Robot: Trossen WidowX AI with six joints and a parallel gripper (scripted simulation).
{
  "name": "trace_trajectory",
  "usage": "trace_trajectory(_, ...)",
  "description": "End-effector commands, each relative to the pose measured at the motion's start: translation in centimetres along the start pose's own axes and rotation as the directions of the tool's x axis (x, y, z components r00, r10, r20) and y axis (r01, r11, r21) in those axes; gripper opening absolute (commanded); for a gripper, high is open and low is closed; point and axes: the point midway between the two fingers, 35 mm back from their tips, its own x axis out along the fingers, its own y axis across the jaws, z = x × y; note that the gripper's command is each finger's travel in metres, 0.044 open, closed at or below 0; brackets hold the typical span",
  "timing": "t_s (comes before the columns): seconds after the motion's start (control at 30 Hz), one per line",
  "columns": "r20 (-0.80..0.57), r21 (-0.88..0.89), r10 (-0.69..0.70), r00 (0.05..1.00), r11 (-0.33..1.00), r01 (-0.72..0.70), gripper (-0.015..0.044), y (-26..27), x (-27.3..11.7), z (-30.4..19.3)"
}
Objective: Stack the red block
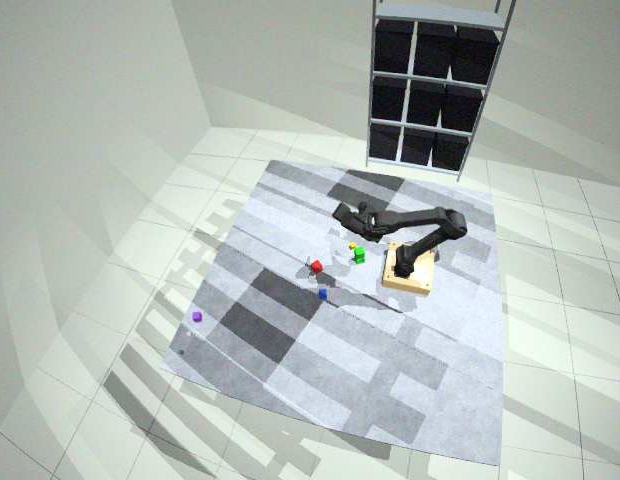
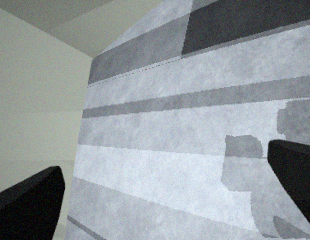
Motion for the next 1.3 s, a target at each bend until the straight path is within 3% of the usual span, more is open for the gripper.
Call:
trace_trajectory(0.0,-0.081,-0.141,-0.065,0.995,0.989,0.053,0.044,0.8,0.7,-1.7)
trace_trajectory(0.33,-0.263,-0.446,-0.248,0.932,0.888,0.111,0.044,2.0,2.2,-6.3)
trace_trajectory(0.63,-0.399,-0.653,-0.423,0.813,0.754,0.072,0.044,2.2,3.5,-10.5)
trace_trajectory(1.27,-0.572,-0.807,-0.683,0.454,0.569,-0.162,0.044,1.4,5.2,-18.4)
